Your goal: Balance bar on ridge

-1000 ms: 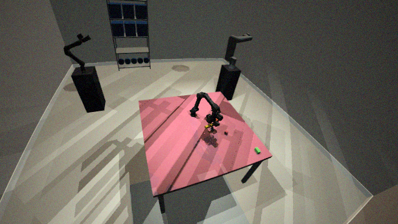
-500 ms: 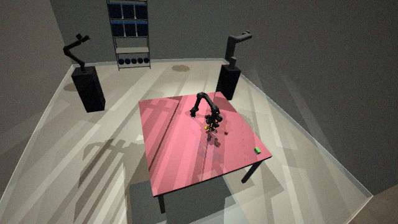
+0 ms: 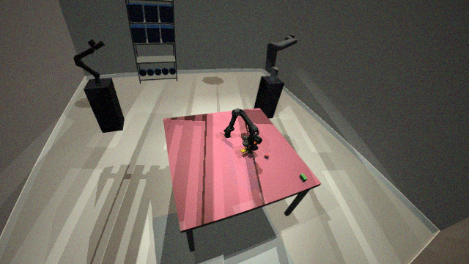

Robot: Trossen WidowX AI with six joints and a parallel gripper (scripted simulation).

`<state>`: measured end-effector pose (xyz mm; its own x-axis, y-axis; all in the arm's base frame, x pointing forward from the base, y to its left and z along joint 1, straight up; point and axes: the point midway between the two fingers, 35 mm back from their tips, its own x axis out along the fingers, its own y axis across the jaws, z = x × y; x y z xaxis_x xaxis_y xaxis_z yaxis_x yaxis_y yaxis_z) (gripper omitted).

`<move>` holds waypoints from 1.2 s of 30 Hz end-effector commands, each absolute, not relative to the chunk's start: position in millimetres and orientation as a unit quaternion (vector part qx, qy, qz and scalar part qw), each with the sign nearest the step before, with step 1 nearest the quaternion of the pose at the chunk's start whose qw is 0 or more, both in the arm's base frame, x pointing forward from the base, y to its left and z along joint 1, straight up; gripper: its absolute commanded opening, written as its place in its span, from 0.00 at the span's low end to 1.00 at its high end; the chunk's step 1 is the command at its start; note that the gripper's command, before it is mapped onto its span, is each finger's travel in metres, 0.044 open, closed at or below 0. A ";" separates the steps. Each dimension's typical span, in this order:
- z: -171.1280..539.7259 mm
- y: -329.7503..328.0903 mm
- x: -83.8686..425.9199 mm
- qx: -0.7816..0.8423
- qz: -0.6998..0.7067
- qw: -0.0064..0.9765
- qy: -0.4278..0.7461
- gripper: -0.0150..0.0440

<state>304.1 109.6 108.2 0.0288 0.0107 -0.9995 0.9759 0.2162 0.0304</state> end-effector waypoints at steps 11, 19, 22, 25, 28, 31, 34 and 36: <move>107.1 109.7 304.5 0.454 -0.434 0.556 0.544 0.25; 106.5 109.7 304.5 0.454 -0.434 0.556 0.544 0.25; 106.2 109.7 304.5 0.454 -0.434 0.556 0.544 0.25; 106.0 109.8 304.5 0.454 -0.434 0.556 0.544 0.25; 105.6 109.8 304.5 0.454 -0.434 0.556 0.544 0.25; 105.5 109.8 304.5 0.454 -0.434 0.556 0.544 0.25; 105.2 109.8 304.5 0.454 -0.434 0.556 0.544 0.25; 105.0 109.8 304.5 0.454 -0.434 0.556 0.544 0.25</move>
<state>304.2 109.7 105.5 0.0296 0.0109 -0.9995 0.9759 0.2161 0.0313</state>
